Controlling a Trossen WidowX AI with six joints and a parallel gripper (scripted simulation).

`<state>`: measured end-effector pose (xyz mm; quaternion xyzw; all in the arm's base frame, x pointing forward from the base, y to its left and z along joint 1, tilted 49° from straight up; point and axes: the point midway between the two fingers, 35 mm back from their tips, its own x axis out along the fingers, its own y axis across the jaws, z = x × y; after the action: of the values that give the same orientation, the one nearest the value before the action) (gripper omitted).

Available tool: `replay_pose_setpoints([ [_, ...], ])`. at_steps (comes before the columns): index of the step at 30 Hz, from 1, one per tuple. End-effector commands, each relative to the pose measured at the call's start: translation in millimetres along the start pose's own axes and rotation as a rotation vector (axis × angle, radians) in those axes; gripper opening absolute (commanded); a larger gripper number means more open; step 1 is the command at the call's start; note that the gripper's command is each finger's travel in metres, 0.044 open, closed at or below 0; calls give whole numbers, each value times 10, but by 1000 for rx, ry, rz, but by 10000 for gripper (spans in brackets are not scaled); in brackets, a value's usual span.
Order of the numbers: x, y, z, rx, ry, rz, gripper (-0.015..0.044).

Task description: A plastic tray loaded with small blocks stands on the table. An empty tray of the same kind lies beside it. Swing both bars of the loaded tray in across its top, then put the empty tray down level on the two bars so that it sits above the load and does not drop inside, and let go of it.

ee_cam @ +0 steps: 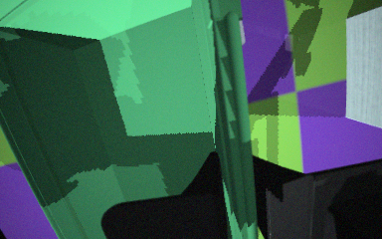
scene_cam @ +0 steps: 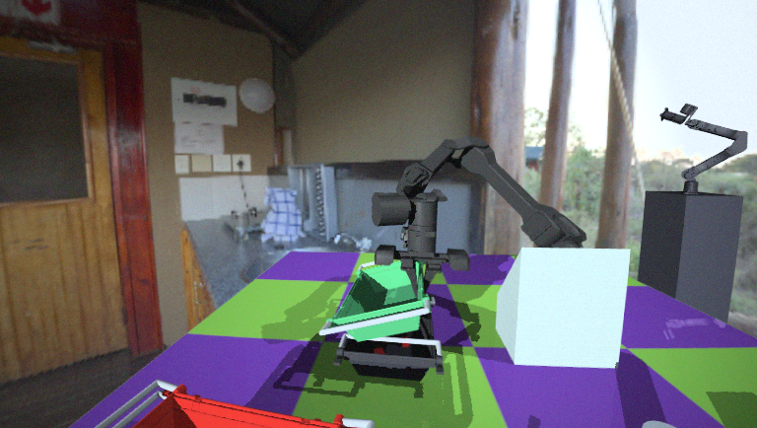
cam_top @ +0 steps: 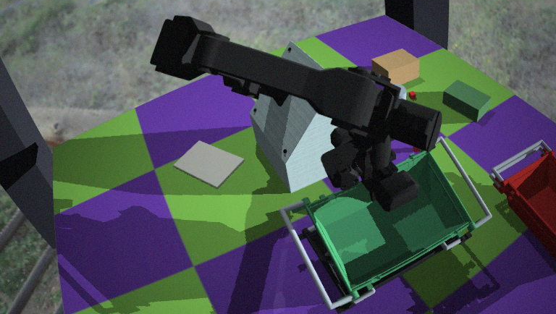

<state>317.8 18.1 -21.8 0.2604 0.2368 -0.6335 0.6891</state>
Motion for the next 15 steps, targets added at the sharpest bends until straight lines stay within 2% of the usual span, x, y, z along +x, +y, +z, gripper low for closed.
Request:
replay_pose_setpoints([
  [1,46,-48,19,-9,-2,-21,0],
  [15,113,-87,16,-9,-2,-21,0],
])
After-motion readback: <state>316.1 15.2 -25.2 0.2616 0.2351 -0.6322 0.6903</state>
